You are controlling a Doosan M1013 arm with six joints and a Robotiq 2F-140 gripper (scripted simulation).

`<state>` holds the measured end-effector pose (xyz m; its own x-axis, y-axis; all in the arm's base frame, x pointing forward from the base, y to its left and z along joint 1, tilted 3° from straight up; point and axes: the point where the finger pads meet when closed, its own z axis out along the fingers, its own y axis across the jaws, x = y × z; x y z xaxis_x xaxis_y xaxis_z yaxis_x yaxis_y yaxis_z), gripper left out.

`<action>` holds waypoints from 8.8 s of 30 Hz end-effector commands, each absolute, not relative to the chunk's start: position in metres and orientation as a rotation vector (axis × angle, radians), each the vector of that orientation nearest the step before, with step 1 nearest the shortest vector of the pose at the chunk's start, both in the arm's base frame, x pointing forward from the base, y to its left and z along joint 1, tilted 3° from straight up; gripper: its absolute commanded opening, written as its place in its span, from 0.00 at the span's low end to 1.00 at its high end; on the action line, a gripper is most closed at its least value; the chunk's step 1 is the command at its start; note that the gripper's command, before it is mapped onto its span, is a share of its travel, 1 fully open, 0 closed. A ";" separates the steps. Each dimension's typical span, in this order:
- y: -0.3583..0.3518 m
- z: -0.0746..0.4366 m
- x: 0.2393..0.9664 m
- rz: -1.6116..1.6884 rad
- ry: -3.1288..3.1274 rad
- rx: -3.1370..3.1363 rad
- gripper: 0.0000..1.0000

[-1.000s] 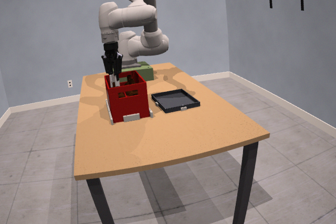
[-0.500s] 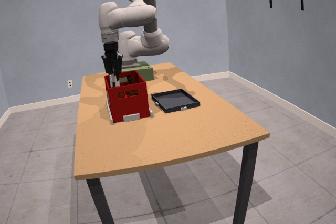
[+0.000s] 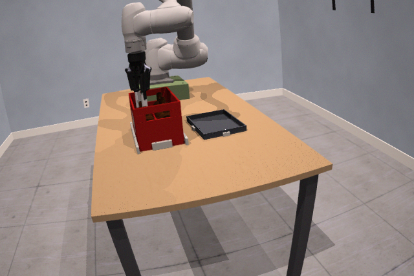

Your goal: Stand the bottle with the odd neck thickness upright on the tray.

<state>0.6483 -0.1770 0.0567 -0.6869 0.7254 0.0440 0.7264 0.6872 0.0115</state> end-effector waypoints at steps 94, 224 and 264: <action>-0.175 0.074 0.649 -0.043 -2.856 -1.215 0.38; -0.091 0.144 0.645 -0.043 -2.856 -1.215 0.38; -0.089 0.108 0.644 -0.043 -2.856 -1.215 0.38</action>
<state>0.6447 -0.0931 0.1133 -0.6940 0.7187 0.0428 0.7196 0.6943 0.0101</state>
